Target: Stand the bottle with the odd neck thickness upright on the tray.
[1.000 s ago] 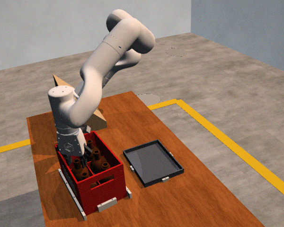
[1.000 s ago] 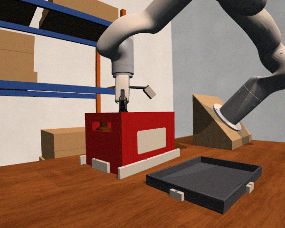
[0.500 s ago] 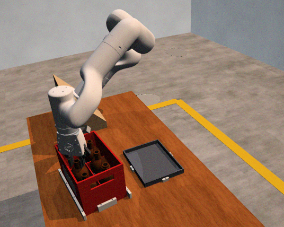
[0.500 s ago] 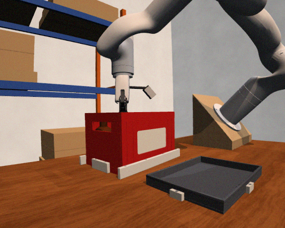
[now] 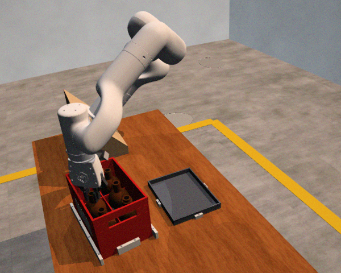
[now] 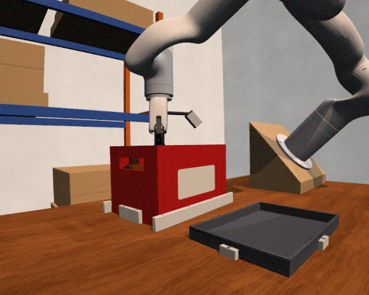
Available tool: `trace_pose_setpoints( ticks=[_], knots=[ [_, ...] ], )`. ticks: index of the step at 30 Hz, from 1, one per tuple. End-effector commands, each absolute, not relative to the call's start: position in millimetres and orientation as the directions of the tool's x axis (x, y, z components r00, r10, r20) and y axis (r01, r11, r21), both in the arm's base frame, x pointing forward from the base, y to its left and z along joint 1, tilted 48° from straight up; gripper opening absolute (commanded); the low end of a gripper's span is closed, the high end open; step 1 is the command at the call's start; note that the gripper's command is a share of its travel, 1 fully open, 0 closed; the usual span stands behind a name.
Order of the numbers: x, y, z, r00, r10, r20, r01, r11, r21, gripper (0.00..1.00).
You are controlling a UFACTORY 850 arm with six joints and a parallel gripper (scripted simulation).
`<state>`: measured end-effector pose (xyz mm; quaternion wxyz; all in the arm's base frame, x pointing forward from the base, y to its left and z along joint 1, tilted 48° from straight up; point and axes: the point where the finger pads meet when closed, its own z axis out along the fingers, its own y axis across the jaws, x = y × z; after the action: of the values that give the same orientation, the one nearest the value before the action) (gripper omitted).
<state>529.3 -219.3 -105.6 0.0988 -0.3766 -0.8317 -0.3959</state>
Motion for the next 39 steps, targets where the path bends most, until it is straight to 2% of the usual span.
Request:
trace_pose_setpoints(
  ticks=[1,27,28,39],
  knots=[
    [529.9,-220.3,-105.0,-0.697,0.549,0.461,0.704,0.403,0.585,0.00],
    [529.9,-220.3,-105.0,-0.697,0.549,0.461,0.704,0.403,0.585,0.00],
    [529.9,-220.3,-105.0,-0.697,0.549,0.461,0.704,0.403,0.585,0.65],
    [529.9,-220.3,-105.0,-0.697,0.549,0.461,0.704,0.403,0.585,0.65]
  ],
)
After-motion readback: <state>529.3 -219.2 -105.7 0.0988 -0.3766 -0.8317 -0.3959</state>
